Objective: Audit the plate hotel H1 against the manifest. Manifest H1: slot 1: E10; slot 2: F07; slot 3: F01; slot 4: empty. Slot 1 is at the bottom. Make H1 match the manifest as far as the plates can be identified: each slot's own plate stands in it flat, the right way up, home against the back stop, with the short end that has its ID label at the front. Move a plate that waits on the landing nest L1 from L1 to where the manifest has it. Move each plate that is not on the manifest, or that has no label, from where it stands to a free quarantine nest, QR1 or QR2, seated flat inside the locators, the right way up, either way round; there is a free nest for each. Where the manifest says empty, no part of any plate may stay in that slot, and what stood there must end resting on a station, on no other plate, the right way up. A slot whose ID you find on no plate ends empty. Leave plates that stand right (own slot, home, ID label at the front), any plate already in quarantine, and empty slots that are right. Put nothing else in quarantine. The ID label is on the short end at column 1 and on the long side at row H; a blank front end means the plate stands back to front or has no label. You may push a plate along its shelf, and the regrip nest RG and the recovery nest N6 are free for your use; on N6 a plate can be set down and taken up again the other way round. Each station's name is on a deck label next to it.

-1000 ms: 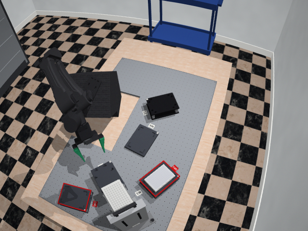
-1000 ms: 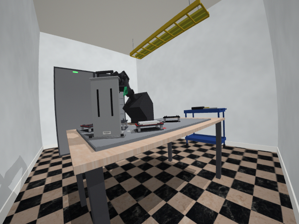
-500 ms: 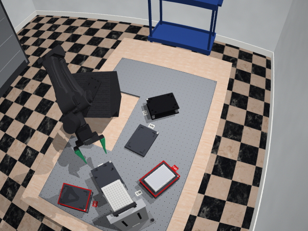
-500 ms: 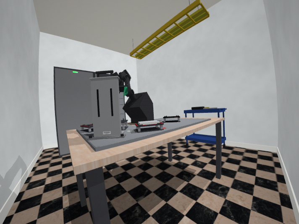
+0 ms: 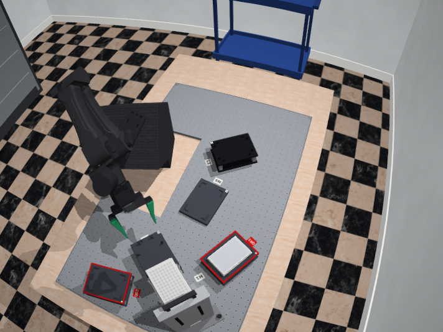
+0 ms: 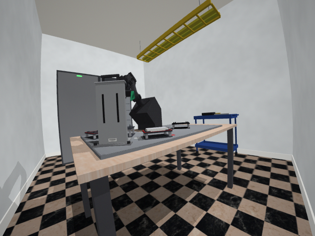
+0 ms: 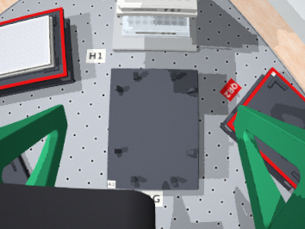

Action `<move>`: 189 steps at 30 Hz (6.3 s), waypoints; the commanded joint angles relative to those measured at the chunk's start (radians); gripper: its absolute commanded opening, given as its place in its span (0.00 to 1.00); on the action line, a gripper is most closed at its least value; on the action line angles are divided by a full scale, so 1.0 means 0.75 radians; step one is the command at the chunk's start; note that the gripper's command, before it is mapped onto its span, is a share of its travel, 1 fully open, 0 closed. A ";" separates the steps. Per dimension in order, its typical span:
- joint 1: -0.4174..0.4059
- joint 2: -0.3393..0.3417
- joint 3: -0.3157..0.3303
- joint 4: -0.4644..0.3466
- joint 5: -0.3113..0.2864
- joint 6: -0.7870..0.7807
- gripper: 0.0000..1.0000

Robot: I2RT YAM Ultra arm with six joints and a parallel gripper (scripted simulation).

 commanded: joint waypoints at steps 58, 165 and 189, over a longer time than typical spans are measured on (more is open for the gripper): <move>0.154 0.513 0.310 0.273 0.139 0.009 1.00; 0.209 0.778 0.588 0.285 0.199 0.008 0.87; 0.176 0.668 0.424 0.274 0.184 0.005 0.87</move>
